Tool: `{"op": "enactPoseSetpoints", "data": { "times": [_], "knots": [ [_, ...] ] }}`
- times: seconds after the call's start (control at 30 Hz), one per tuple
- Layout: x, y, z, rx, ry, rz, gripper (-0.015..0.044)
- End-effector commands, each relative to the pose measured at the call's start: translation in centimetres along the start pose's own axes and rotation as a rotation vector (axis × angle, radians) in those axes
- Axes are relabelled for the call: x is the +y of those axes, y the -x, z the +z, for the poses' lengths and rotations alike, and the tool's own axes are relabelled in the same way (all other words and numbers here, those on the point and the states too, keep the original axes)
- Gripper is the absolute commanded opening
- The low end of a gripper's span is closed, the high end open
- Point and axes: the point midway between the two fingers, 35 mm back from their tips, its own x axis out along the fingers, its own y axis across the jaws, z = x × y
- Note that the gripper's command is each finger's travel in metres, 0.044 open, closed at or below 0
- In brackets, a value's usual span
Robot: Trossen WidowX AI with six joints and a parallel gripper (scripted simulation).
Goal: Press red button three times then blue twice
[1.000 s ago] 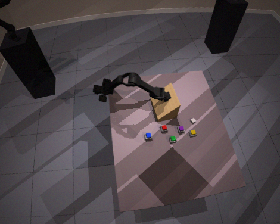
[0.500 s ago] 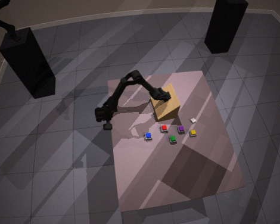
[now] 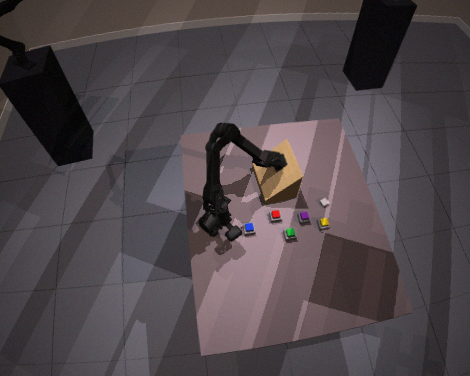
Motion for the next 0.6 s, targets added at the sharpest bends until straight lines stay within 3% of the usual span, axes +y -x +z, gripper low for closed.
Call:
{"op": "enactPoseSetpoints", "data": {
  "times": [0.0, 0.27, 0.57],
  "knots": [
    [3.6, 0.8, -4.1, 0.074, 0.146, 0.012, 0.04],
    [8.4, 4.0, -12.5, 0.154, 0.504, 0.004, 0.04],
    [9.4, 8.1, -20.1, 0.111, 0.917, -0.052, 0.04]
  ]
}}
